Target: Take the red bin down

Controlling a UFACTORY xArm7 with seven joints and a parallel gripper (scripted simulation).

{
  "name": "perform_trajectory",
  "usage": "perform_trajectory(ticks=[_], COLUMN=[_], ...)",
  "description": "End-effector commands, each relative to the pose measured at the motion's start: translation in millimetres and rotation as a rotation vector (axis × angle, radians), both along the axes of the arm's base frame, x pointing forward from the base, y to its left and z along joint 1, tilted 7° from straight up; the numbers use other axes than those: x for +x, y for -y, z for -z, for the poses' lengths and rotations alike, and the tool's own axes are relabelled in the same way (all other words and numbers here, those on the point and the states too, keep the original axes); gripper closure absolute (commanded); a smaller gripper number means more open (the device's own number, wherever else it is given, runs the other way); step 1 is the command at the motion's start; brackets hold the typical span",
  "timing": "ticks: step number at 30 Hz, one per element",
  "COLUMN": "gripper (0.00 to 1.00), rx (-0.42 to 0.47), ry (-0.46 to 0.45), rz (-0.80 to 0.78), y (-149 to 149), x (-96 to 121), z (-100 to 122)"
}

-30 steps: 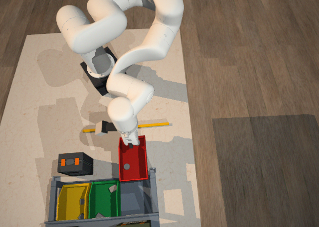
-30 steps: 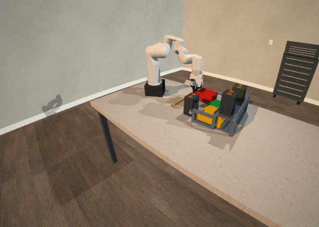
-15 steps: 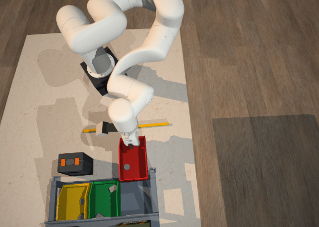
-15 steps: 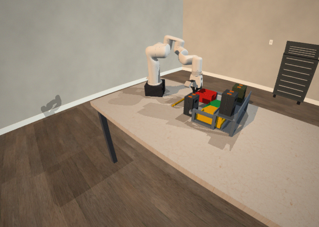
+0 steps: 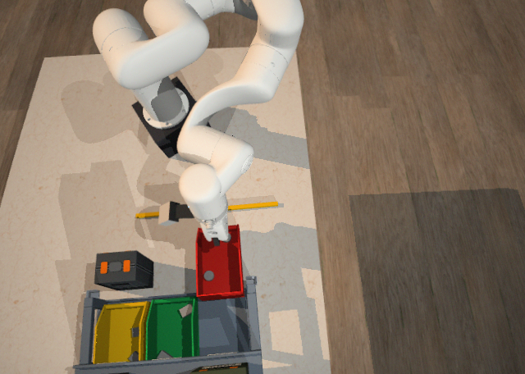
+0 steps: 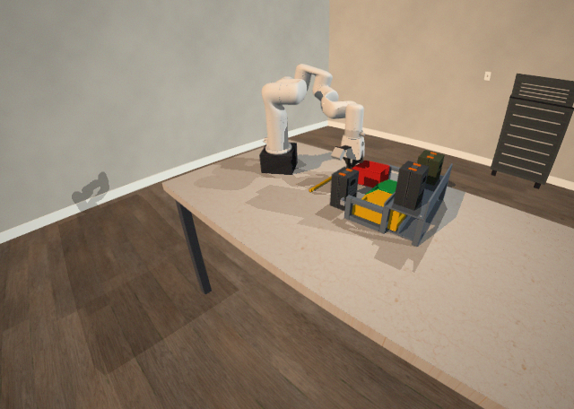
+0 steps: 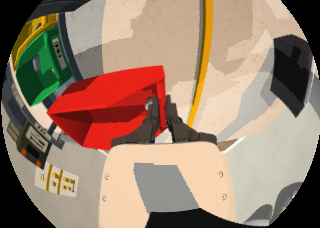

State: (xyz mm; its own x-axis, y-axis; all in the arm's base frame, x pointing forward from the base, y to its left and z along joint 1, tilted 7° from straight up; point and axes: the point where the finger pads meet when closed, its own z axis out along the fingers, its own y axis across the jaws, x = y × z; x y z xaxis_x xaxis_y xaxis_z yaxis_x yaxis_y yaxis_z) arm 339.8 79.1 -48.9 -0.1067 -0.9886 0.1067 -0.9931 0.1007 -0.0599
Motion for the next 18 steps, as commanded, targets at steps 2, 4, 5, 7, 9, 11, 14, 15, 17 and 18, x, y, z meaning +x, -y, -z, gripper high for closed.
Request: perform_trajectory(ticks=[2, 4, 5, 7, 9, 11, 14, 15, 17, 18], gripper=[1.0, 1.0, 1.0, 1.0, 1.0, 1.0, 1.0, 1.0, 1.0, 1.0], rx=[0.001, 0.001, 0.001, 0.001, 0.001, 0.001, 0.001, 0.001, 0.001, 0.001], ry=[0.003, 0.003, 0.003, 0.003, 0.003, 0.003, 0.003, 0.003, 0.003, 0.003], rz=[0.0, 0.0, 0.0, 0.0, 0.0, 0.0, 0.0, 0.0, 0.0, 0.0], y=[-0.4, -0.3, -0.1, 0.2, 0.4, 0.4, 0.4, 0.4, 0.4, 0.4], x=[0.9, 1.0, 1.0, 1.2, 1.3, 1.3, 1.3, 1.3, 1.3, 1.3], z=[-0.7, 0.6, 2.1, 5.1, 6.6, 6.6, 6.6, 6.6, 6.6, 6.6])
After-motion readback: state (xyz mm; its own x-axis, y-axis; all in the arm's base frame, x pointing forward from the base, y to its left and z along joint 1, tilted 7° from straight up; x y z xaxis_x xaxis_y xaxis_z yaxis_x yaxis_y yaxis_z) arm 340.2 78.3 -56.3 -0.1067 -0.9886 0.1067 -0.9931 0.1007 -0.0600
